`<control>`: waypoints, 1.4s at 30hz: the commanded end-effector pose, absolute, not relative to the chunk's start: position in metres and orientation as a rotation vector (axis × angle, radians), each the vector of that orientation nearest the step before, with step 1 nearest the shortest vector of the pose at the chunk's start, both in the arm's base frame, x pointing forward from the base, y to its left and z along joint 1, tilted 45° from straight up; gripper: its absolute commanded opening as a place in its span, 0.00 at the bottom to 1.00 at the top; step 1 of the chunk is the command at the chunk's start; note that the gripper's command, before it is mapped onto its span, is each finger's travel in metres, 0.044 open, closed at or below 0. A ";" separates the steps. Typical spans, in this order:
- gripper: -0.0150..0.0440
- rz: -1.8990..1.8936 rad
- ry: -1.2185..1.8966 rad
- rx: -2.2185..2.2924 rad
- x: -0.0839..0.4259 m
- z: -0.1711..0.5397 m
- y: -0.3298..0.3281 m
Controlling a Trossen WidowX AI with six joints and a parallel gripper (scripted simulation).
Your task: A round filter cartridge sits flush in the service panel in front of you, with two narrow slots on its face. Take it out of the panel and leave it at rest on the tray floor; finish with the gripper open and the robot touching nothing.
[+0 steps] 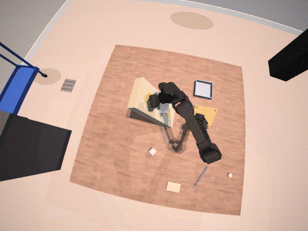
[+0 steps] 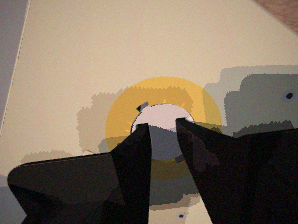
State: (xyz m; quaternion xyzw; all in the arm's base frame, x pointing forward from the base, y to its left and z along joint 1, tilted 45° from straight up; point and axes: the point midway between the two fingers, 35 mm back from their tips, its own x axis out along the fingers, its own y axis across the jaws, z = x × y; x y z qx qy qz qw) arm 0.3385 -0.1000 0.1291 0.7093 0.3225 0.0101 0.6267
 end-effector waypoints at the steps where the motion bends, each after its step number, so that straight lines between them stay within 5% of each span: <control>1: 0.25 -0.025 0.772 1.738 0.345 0.126 -0.093; 34: 0.25 -0.562 0.811 2.806 0.346 0.125 -0.092; 42: 0.25 -0.515 0.815 2.729 0.346 0.125 -0.092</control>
